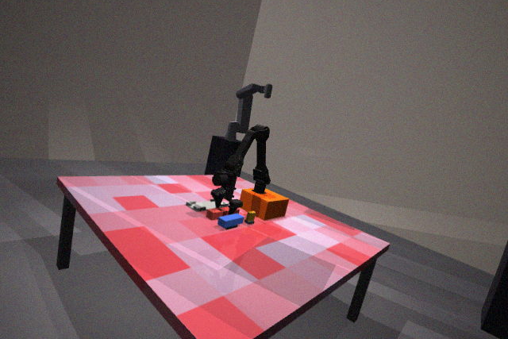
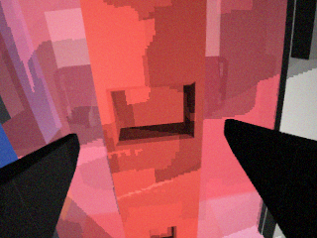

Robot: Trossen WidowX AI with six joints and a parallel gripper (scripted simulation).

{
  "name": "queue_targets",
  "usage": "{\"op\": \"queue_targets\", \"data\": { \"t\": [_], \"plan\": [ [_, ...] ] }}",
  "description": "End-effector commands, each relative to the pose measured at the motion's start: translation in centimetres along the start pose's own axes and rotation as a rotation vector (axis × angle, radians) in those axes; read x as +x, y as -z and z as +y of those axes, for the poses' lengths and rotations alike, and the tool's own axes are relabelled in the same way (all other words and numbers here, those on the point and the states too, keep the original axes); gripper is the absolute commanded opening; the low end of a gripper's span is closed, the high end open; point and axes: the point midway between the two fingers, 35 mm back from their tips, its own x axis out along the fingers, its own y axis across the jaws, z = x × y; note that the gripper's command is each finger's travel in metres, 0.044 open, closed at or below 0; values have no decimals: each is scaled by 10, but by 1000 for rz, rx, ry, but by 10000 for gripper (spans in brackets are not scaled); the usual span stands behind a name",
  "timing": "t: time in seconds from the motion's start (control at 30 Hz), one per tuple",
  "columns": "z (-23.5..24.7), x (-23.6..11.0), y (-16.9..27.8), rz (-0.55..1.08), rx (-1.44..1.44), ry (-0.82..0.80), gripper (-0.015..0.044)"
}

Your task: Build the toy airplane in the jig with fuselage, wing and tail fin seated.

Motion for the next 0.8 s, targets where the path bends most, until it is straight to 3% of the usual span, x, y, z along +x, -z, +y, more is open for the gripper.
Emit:
{"op": "queue_targets", "data": {
  "t": [0.0, 0.03, 0.33, 0.6, 0.77],
  "plan": [
    [0, 7, 3, 5, -4, -5, 440],
    [0, 7, 3, 5, -4, -5, 440],
    [0, 7, 3, 5, -4, -5, 204],
    [0, 7, 3, 5, -4, -5, 150],
    [1, 0, 1, 5, -4, -5, 19]
  ]
}}
